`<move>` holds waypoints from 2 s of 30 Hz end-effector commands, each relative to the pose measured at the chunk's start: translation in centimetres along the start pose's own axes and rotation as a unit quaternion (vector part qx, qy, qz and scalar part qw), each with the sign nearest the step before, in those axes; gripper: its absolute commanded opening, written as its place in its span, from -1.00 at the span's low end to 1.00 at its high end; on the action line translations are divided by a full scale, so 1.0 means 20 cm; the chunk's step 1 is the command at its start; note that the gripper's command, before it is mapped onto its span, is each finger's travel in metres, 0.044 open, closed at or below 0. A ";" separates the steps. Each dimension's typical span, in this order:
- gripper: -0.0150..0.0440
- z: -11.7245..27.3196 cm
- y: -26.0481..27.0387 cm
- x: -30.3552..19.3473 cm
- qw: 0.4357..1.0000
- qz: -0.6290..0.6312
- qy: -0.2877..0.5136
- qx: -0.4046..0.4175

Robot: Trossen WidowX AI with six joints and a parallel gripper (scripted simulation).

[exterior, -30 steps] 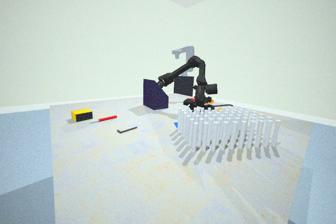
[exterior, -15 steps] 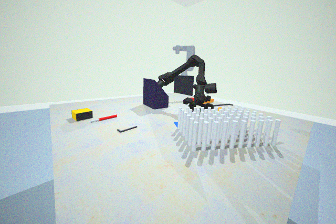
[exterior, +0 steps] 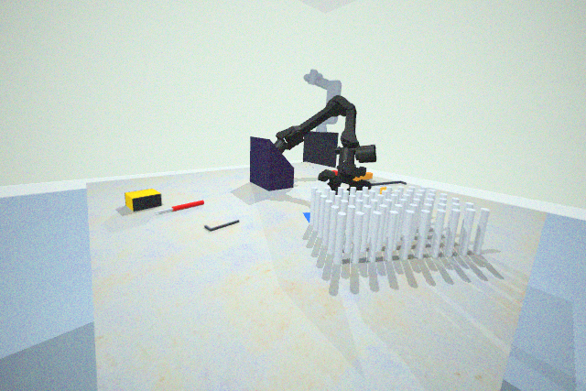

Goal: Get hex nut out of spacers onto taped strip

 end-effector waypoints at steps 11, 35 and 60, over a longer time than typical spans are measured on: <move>-0.49 0.02 0.00 -0.04 1.000 -0.002 -0.001 -0.001; -0.49 0.07 0.01 -0.12 1.000 -0.003 -0.001 -0.001; -0.49 0.11 0.02 -0.20 1.000 -0.003 -0.001 0.000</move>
Point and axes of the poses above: the point midway between the two fingers, 35 mm back from their tips, its own z axis back along the fingers, its own y axis across the jaws, x = y × z, the point moved 8 cm from there along z, back along the fingers, and after that the axes turned 7 degrees about z, right-handed, at the moved point
